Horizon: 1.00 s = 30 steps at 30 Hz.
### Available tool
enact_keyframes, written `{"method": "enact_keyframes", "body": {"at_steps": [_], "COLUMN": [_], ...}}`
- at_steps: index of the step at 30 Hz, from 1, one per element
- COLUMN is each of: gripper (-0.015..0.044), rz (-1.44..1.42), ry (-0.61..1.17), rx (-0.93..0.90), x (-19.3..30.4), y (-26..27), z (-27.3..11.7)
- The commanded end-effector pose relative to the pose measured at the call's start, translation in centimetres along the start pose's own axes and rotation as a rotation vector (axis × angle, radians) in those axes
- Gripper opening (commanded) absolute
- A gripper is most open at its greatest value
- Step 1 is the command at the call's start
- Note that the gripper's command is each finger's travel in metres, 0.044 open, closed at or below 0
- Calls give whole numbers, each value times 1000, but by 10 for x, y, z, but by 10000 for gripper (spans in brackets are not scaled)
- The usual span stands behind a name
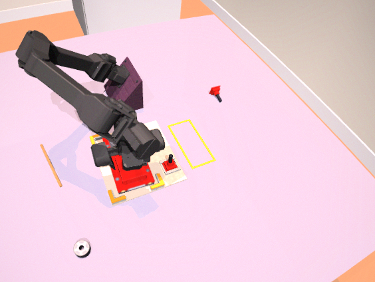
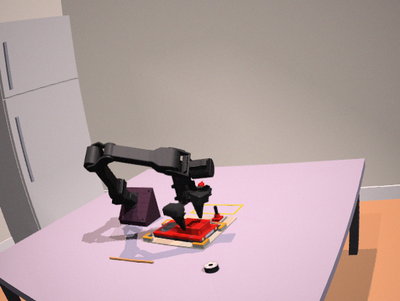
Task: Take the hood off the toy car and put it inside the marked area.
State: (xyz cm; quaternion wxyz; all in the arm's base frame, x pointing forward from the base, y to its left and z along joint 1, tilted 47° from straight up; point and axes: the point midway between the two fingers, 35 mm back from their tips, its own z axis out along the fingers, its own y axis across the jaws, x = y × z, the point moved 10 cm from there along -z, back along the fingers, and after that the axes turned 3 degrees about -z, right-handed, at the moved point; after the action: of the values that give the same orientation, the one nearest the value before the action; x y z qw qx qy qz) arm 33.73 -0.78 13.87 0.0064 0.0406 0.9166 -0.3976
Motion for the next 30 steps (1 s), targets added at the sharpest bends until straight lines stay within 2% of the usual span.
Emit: {"method": "enact_keyframes", "body": {"at_steps": [1,22,25,30], "gripper": [440,440,361,328], "rz": [-4,-4,0,0], "ry": [-1,-1,0,0], "rx": [4,4,1,1], "x": [0,0,0,0], "y": [0,0,0,0], "z": [2,12,11,11]}}
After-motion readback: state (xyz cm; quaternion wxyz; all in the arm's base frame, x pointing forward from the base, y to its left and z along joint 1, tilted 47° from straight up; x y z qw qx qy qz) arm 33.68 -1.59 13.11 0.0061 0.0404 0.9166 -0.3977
